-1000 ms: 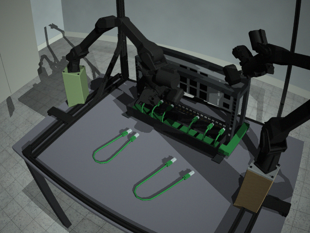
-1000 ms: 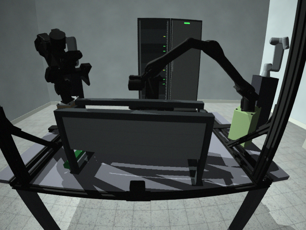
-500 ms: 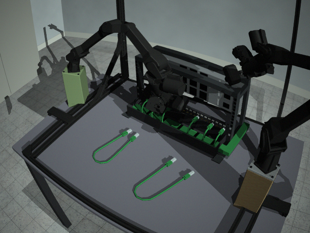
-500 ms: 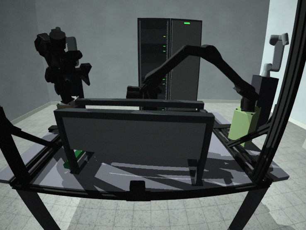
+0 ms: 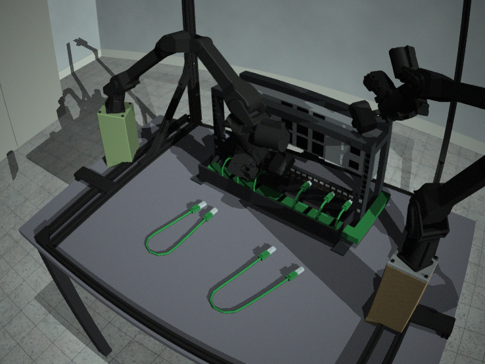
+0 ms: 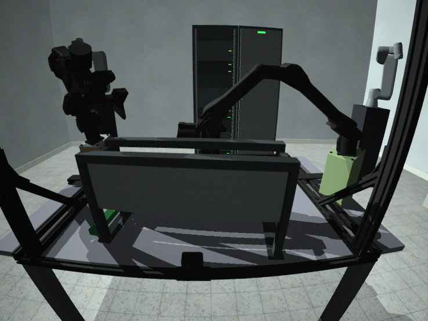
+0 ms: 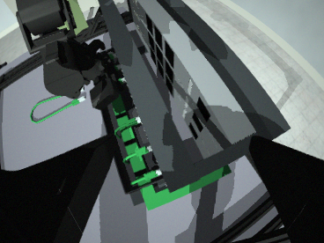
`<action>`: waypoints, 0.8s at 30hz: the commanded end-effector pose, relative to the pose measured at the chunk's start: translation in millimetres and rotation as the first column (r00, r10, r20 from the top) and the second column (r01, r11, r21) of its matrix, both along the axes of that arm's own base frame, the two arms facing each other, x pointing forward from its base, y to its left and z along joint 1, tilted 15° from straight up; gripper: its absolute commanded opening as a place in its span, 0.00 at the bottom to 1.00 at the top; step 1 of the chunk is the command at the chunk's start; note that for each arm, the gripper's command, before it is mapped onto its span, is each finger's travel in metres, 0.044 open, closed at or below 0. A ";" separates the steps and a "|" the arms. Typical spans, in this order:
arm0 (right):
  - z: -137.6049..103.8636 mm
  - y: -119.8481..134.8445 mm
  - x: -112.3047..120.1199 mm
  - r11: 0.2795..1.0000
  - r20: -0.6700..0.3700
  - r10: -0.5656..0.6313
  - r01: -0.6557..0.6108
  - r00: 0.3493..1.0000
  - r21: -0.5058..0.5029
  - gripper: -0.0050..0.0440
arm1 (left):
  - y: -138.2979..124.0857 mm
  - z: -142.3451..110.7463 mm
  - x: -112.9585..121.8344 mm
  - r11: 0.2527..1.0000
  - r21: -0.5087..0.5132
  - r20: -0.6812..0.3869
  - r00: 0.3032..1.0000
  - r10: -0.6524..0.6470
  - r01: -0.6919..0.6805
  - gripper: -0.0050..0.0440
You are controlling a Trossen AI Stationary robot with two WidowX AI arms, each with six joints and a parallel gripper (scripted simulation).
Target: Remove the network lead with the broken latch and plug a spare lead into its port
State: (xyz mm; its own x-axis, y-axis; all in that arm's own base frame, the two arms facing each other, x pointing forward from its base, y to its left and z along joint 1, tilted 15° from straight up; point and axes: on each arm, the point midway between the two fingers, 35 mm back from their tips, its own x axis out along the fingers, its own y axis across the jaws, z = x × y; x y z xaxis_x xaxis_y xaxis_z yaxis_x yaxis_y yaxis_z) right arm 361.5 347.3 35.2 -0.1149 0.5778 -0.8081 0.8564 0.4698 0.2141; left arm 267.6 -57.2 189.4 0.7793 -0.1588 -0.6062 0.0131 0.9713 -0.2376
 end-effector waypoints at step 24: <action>-0.4 -0.1 -0.2 1.000 -0.001 0.000 0.000 1.000 -0.001 0.10 | 0.0 0.0 0.0 1.000 0.000 0.000 1.000 0.000 0.000 1.00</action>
